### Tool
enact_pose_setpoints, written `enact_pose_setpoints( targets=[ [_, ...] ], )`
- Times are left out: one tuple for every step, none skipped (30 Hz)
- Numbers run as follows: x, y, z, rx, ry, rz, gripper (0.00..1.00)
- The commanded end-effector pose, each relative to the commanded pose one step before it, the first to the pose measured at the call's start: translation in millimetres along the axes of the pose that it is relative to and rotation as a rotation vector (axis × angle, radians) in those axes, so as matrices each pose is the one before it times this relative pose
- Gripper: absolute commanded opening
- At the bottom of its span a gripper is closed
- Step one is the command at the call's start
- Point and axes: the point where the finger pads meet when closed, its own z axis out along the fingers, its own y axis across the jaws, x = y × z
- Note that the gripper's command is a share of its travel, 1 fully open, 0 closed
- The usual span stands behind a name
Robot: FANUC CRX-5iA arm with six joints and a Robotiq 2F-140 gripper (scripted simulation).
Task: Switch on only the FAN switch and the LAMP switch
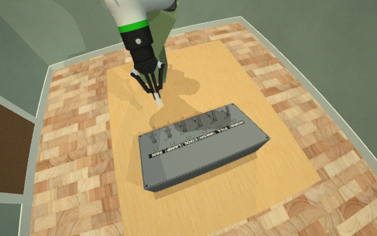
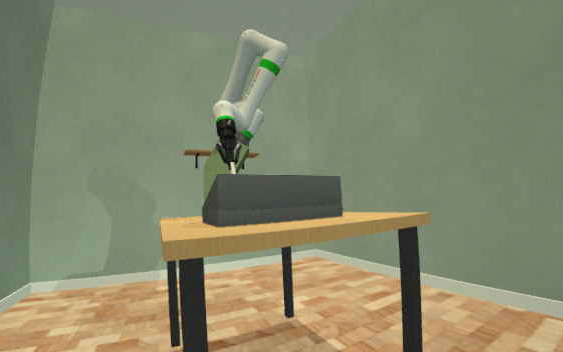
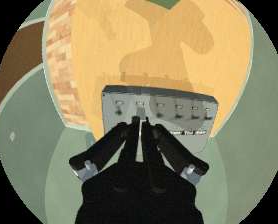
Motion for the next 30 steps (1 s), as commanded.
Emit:
enact_pose_setpoints(
  targets=[
    [-0.08,-0.28,2.92,-0.00013,0.00034,0.00012,0.00],
    [0.00,0.00,0.00,0.00000,0.00000,0.00000,0.00],
    [0.00,0.00,0.00,0.00000,0.00000,0.00000,0.00],
    [-0.02,-0.02,1.19,-0.00001,0.00000,0.00000,0.00],
    [-0.01,-0.03,1.31,0.00001,0.00000,-0.00001,0.00],
    [-0.01,-0.03,1.45,0.00001,0.00000,-0.00001,0.00],
    [-0.03,-0.03,1.60,-0.00002,0.00000,0.00001,0.00],
    [-0.01,-0.03,1.72,0.00001,0.00000,-0.00001,0.00],
    [-0.02,-0.04,1.86,0.00001,0.00000,0.00000,0.00],
    [-0.03,-0.04,2.01,-0.00001,0.00000,0.00001,0.00],
    [-0.01,-0.04,2.12,0.00003,0.00000,-0.00002,0.00],
    [-0.04,-0.05,2.28,-0.00003,0.00000,0.00002,0.00],
    [-0.01,-0.05,2.38,0.00002,0.00000,-0.00002,0.00],
    [-0.04,-0.05,2.53,-0.00002,0.00000,0.00001,0.00],
    [-0.02,-0.05,2.61,0.00002,0.00000,-0.00002,0.00],
    [-0.04,-0.06,2.75,-0.00002,0.00000,0.00001,0.00],
    [-0.02,-0.06,2.83,0.00001,0.00000,-0.00001,0.00],
    [-0.03,-0.06,2.94,0.00000,0.00000,0.00000,0.00],
    [0.00,0.00,0.00,0.00000,0.00000,0.00000,0.00],
    [0.00,0.00,0.00,0.00000,0.00000,0.00000,0.00],
    [-0.03,-0.06,3.02,0.00000,0.00000,0.00000,0.00],
    [-0.02,-0.06,3.08,0.00001,0.00000,-0.00001,0.00],
    [-0.04,-0.07,3.16,-0.00001,0.00000,0.00001,0.00],
    [-0.03,-0.06,3.20,0.00000,0.00000,0.00000,0.00],
    [-0.02,-0.06,3.22,0.00001,0.00000,-0.00001,0.00],
    [-0.04,-0.07,3.26,-0.00001,0.00000,0.00001,0.00],
    [-0.03,-0.07,3.26,0.00000,0.00000,0.00000,0.00],
    [-0.02,-0.06,3.23,0.00001,0.00000,-0.00001,0.00],
    [-0.04,-0.07,3.23,-0.00001,0.00000,0.00001,0.00],
    [-0.03,-0.06,3.17,0.00000,0.00000,0.00000,0.00]
  ],
)
